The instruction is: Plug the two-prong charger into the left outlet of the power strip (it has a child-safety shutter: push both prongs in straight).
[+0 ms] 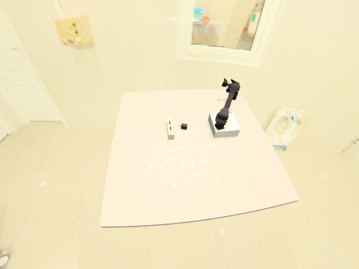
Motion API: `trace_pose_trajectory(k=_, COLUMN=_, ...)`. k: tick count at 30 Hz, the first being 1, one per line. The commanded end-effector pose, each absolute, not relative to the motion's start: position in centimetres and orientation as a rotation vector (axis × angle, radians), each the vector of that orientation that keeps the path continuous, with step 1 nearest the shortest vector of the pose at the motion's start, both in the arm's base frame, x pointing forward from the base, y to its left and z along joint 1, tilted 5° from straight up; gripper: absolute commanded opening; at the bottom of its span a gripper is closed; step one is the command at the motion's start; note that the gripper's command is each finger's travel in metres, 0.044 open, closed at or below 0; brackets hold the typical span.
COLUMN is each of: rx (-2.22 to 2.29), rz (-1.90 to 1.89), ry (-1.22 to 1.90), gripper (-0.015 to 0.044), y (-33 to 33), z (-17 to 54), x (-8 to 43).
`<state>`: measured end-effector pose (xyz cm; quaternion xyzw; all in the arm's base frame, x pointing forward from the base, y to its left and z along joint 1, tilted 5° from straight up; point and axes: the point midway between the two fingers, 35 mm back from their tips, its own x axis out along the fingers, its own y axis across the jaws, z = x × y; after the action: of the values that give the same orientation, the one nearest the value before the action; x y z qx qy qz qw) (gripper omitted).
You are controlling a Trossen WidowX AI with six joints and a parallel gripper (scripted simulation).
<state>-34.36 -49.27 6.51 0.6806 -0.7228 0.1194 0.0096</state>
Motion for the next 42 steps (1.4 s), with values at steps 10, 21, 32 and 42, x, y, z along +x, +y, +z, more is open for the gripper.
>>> trace_pose_trajectory(k=10, rx=2.333, rz=0.586, ry=-2.328, gripper=0.044, y=-52.7, z=6.3, x=-29.8)
trace_pose_trajectory(k=21, rx=2.582, rz=0.847, ry=-2.428, gripper=0.044, y=-56.1, z=5.8, x=-23.2)
trace_pose_trajectory(k=32, rx=2.803, rz=1.101, ry=-2.548, gripper=0.044, y=-58.3, z=5.2, x=-15.7)
trace_pose_trajectory(k=42, rx=2.919, rz=1.337, ry=-2.724, gripper=0.044, y=-58.8, z=4.4, x=-9.4)
